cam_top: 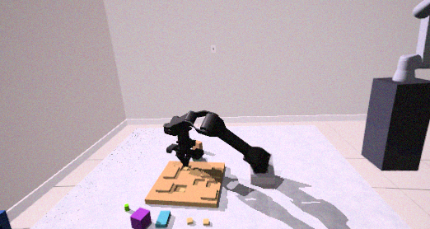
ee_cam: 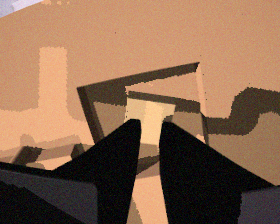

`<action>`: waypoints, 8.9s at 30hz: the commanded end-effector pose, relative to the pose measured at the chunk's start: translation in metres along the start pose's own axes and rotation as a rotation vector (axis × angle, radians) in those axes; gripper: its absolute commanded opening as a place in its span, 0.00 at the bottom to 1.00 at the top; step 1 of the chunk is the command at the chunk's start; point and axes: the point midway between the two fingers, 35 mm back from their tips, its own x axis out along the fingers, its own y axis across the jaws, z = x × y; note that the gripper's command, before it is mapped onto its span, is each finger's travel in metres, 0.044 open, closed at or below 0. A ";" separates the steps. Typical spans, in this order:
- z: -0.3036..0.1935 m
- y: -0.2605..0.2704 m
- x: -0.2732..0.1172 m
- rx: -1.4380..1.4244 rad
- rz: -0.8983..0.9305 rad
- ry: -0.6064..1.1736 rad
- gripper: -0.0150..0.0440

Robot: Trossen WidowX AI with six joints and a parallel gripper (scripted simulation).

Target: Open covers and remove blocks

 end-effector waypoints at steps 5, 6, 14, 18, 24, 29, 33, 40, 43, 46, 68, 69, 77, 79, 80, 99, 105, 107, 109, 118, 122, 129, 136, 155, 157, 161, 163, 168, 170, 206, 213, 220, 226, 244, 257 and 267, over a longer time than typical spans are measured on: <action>0.000 0.001 -0.035 -0.006 -0.001 -0.006 0.50; 0.000 0.001 -0.041 -0.007 -0.001 -0.006 0.50; -0.001 0.000 -0.052 -0.008 -0.002 -0.006 0.50; 0.000 0.000 -0.045 -0.008 -0.002 -0.006 0.50; 0.000 0.000 -0.030 -0.008 -0.002 -0.005 0.50; 0.000 -0.001 -0.019 -0.008 -0.002 -0.005 0.50; 0.000 -0.001 -0.018 -0.008 -0.002 -0.005 0.50; 0.000 -0.001 -0.018 -0.008 -0.002 -0.005 0.50; 0.000 -0.001 -0.018 -0.008 -0.002 -0.005 0.50; 0.000 -0.001 -0.018 -0.008 -0.002 -0.005 0.50; 0.001 -0.001 -0.018 -0.008 -0.002 -0.005 0.50; 0.001 -0.001 -0.017 -0.008 -0.002 -0.005 0.50; 0.000 -0.001 -0.010 -0.008 -0.002 -0.005 0.50; 0.000 0.000 -0.008 -0.008 -0.002 -0.004 0.50; 0.000 0.000 -0.007 -0.008 -0.002 -0.004 0.50; -0.001 0.000 0.004 -0.008 -0.002 -0.004 0.50; -0.001 0.000 0.006 -0.008 -0.002 -0.004 0.50; -0.001 0.000 0.008 -0.008 -0.002 -0.004 0.50; -0.001 0.000 0.009 -0.008 -0.002 -0.004 0.50; -0.001 0.000 0.015 -0.008 -0.003 -0.003 0.50; -0.001 0.000 0.015 -0.008 -0.003 -0.003 0.50; -0.001 0.001 0.013 -0.013 0.001 -0.009 0.42; -0.001 0.001 0.013 -0.013 0.001 -0.009 0.39; 0.000 0.001 -0.011 -0.010 0.000 -0.008 0.39; 0.000 0.001 -0.013 -0.010 0.000 -0.008 0.39; 0.000 0.001 -0.019 -0.010 -0.001 -0.007 0.39; 0.000 0.001 -0.021 -0.009 -0.001 -0.007 0.39; 0.000 0.001 -0.028 -0.009 -0.001 -0.006 0.39; 0.000 0.001 -0.030 -0.008 -0.002 -0.006 0.39; 0.049 -0.007 -0.086 -0.004 0.004 -0.018 0.39; 0.076 -0.014 -0.087 -0.003 0.005 -0.022 0.39; 0.102 -0.023 -0.087 -0.003 0.005 -0.023 0.39; 0.123 -0.032 -0.087 -0.003 0.004 -0.022 0.39; 0.161 -0.052 -0.082 -0.005 -0.001 -0.015 0.39; 0.162 -0.049 -0.061 -0.005 0.000 -0.016 0.39; 0.162 -0.048 -0.044 -0.005 0.000 -0.016 0.39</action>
